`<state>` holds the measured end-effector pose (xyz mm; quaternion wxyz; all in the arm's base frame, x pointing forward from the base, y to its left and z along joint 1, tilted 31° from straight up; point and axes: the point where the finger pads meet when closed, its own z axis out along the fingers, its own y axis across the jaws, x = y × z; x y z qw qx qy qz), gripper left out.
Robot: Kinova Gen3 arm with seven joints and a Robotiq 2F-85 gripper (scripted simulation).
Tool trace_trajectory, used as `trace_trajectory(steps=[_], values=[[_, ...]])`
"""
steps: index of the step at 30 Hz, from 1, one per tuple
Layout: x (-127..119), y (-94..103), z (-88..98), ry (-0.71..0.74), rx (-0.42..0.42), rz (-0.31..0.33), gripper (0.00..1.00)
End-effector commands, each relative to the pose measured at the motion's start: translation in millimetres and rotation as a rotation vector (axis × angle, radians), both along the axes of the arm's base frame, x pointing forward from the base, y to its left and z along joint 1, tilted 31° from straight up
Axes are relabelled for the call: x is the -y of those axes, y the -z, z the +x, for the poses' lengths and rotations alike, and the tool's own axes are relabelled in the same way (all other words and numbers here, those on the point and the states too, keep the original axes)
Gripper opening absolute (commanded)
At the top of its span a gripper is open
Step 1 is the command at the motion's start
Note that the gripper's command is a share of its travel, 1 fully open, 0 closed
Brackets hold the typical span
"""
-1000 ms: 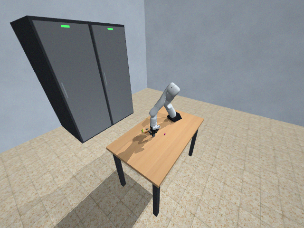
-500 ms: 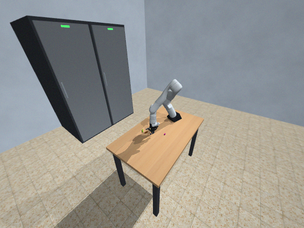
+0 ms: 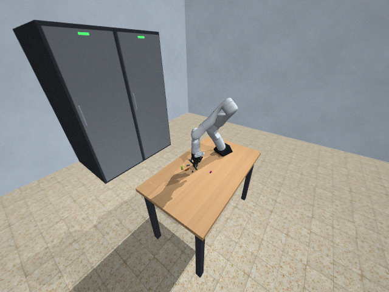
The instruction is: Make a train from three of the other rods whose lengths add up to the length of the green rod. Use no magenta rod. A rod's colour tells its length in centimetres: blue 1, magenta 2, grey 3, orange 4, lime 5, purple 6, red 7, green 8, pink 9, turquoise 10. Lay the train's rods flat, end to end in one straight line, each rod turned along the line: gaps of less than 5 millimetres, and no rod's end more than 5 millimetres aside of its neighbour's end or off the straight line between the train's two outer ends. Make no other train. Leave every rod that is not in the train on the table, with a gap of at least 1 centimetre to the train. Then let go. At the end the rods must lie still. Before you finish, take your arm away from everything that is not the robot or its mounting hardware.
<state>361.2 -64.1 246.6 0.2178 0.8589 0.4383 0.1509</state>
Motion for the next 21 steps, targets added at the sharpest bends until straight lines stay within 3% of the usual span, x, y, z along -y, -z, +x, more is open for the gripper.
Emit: trace_trajectory(steps=[1, 21], values=[[-10.7, -8.4, 0.7, -0.017, 0.005, 0.000, 0.05], [-10.4, -11.9, -1.7, -0.014, 0.005, 0.000, 0.05]])
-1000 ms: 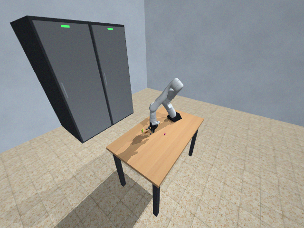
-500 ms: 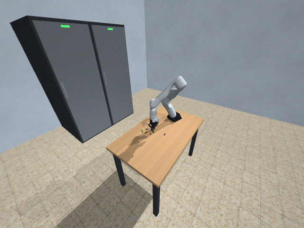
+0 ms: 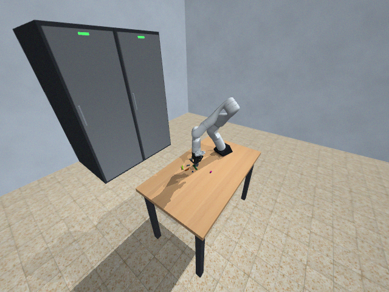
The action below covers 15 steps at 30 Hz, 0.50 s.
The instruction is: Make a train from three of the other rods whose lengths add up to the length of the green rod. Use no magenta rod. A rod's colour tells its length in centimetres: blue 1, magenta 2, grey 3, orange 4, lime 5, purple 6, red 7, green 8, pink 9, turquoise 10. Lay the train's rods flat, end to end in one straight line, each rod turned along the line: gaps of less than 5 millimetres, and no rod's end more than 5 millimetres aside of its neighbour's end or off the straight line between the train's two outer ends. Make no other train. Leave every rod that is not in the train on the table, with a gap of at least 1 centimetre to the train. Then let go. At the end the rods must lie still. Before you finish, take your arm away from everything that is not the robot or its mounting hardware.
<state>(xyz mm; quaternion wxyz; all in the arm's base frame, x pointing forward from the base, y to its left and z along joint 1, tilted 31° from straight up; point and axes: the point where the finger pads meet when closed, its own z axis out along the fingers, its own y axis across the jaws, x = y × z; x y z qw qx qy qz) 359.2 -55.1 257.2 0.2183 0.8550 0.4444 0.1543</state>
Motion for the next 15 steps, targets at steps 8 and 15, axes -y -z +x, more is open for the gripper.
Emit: trace_trajectory(steps=[8, 15], values=[[-32.6, 9.8, -4.0, 0.072, 0.012, 0.045, 0.05], [-77.6, 26.2, -12.2, 0.169, 0.037, 0.096, 0.05]])
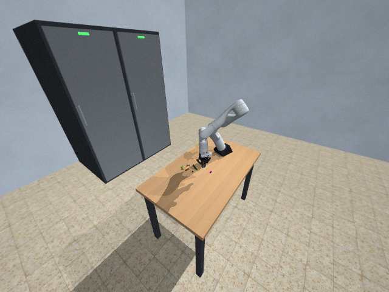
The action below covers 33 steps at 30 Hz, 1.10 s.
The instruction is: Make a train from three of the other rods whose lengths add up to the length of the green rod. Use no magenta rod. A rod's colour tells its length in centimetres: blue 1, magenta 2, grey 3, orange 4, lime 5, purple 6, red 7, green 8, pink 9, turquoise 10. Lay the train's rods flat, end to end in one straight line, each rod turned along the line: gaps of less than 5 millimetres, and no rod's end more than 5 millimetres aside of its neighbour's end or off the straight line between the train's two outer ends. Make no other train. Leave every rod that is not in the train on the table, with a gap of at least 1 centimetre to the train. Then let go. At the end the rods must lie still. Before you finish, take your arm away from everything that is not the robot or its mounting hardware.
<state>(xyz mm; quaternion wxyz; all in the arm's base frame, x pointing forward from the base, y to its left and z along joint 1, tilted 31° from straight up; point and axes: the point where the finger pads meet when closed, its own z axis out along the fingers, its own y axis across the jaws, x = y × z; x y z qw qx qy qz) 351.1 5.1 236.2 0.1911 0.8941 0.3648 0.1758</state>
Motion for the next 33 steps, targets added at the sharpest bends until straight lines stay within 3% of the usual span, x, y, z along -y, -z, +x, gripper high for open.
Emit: trace_trajectory(steps=[1, 10, 33], values=[[-17.4, 5.2, -4.1, 0.015, 0.000, -0.011, 0.05], [-60.2, 23.2, -16.3, 0.113, 0.033, 0.040, 0.05], [-58.3, 31.3, -14.1, 0.112, 0.031, 0.036, 0.05]])
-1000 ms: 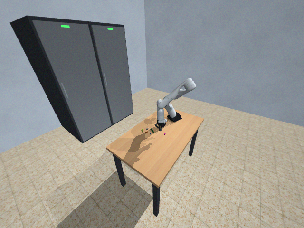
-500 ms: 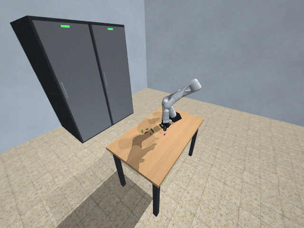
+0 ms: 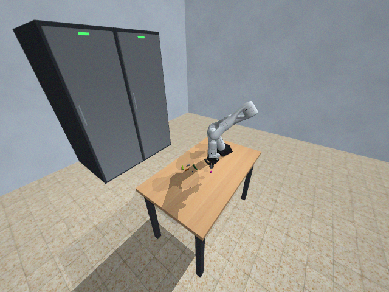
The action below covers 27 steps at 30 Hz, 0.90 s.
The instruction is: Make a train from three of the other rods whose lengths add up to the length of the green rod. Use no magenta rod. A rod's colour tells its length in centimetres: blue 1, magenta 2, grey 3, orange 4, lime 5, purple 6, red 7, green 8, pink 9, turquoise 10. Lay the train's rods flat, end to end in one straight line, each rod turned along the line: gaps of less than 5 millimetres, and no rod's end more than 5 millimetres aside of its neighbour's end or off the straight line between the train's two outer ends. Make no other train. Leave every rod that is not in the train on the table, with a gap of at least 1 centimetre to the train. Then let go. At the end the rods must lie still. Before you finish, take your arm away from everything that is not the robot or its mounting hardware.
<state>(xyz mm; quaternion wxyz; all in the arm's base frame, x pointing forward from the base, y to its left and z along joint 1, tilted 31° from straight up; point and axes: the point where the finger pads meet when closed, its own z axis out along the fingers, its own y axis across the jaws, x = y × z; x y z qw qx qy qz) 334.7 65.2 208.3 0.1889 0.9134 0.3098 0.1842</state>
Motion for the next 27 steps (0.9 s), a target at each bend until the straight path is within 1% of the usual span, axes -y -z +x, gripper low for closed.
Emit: trace_trajectory(steps=[1, 5, 15, 17, 19, 23, 27], values=[[1.8, 3.4, 2.3, 0.004, 0.003, -0.001, 0.05], [4.0, 11.1, 6.4, 0.004, 0.003, -0.001, 0.05], [13.2, 49.7, 25.0, 0.002, -0.003, -0.001, 0.05], [16.0, 54.5, 29.3, 0.004, 0.003, -0.001, 0.05], [16.0, 54.5, 29.3, 0.004, 0.003, -0.001, 0.05], [19.2, 64.6, 35.1, 0.004, 0.004, -0.002, 0.05], [20.8, 70.3, 38.2, 0.004, 0.004, -0.002, 0.05]])
